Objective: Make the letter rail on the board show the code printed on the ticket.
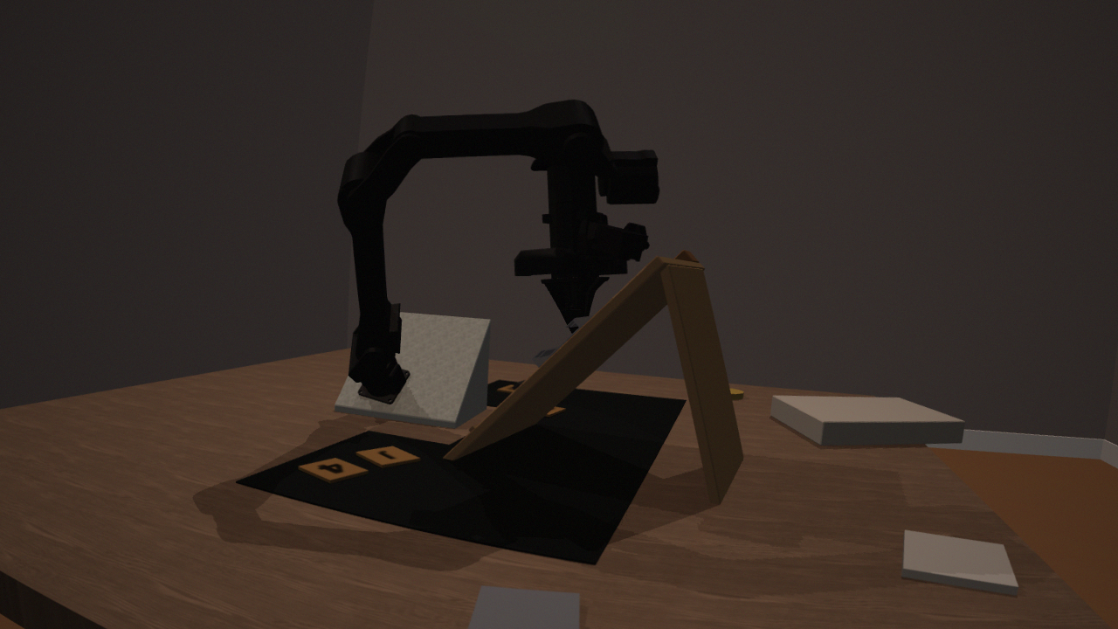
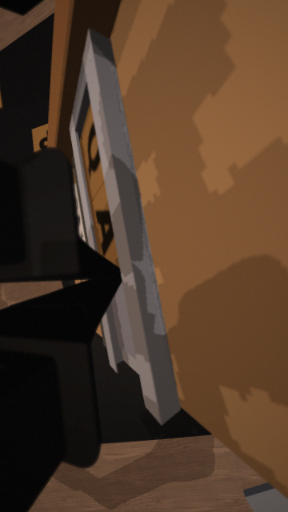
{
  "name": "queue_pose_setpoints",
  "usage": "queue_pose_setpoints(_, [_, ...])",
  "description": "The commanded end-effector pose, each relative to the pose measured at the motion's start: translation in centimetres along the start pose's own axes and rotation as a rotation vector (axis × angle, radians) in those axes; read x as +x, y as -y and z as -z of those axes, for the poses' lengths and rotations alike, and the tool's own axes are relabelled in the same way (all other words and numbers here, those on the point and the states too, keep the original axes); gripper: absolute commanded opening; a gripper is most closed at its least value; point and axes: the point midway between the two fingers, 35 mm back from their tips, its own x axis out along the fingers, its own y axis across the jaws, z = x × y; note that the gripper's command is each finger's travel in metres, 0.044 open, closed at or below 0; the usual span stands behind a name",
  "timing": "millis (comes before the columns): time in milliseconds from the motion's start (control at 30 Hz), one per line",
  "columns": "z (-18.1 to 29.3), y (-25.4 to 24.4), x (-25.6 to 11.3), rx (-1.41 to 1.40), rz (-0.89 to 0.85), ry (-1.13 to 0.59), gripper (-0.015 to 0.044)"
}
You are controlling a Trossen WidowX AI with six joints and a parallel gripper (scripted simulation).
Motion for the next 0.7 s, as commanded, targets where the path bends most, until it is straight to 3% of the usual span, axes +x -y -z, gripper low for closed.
queue_pose_setpoints(0, [0.1,-0.4,0.0,0.003,-0.006,-0.004,0.0000])
queue_pose_setpoints(667, [1.6,0.1,-1.6,0.002,-0.034,0.042,0.0000])
